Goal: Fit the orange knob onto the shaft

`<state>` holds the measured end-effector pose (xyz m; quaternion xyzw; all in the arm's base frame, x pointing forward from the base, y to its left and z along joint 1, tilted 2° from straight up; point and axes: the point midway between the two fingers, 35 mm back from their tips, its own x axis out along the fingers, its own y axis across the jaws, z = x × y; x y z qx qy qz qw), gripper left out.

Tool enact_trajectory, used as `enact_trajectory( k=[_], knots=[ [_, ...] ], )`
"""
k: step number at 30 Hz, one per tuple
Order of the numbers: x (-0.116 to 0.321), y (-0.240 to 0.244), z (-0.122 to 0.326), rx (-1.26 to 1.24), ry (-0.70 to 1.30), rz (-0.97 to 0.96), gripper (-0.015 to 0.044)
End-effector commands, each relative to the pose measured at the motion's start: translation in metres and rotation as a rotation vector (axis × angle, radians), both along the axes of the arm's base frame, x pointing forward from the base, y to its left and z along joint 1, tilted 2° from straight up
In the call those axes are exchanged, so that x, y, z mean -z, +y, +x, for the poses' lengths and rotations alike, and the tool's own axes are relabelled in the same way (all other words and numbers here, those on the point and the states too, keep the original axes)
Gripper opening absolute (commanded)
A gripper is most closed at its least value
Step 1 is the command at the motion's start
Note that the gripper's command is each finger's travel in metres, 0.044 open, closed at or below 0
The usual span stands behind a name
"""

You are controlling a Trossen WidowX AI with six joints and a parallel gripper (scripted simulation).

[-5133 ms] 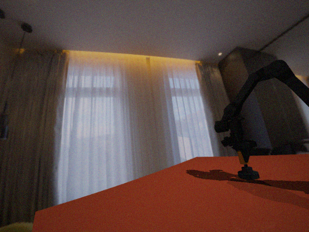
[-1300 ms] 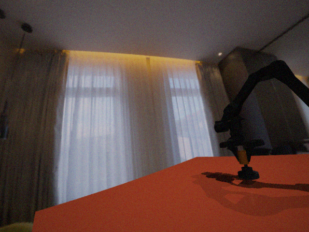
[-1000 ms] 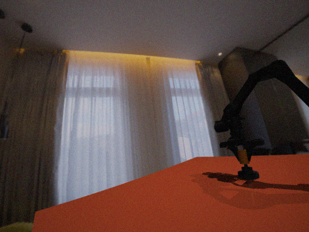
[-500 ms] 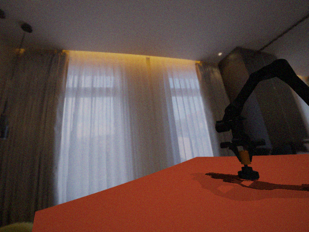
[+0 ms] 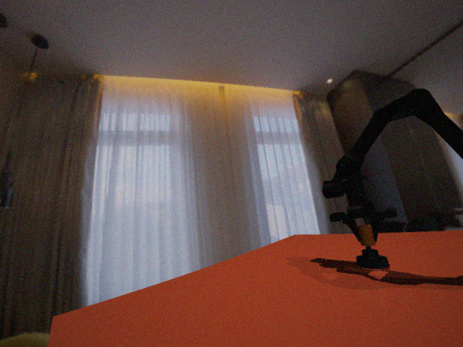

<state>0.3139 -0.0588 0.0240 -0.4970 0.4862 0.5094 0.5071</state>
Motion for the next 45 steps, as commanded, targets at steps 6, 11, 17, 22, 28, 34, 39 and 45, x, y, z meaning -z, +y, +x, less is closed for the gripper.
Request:
enact_trajectory(
  k=[6, 11, 17, 22, 28, 34, 39, 45],
  knots=[
    [-0.0050, -0.0018, 0.0049, -0.172, -0.012, -0.007, 0.0000],
    [-0.0046, -0.0020, 0.0062, -0.213, -0.014, -0.008, 0.0000],
    [-0.0036, -0.0018, 0.0056, -0.213, -0.014, -0.008, 0.0000],
    [-0.0016, -0.0016, 0.0054, -0.213, -0.014, -0.008, 0.0000],
    [-0.0017, -0.0010, 0.0019, -0.213, -0.013, -0.008, 0.0000],
    [0.0006, -0.0008, 0.0014, -0.213, -0.013, -0.008, 0.0000],
    [0.0010, -0.0010, 0.0021, -0.213, -0.013, -0.008, 0.0000],
    [-0.0022, -0.0010, 0.0016, -0.213, -0.013, -0.008, 0.0000]
  ],
)
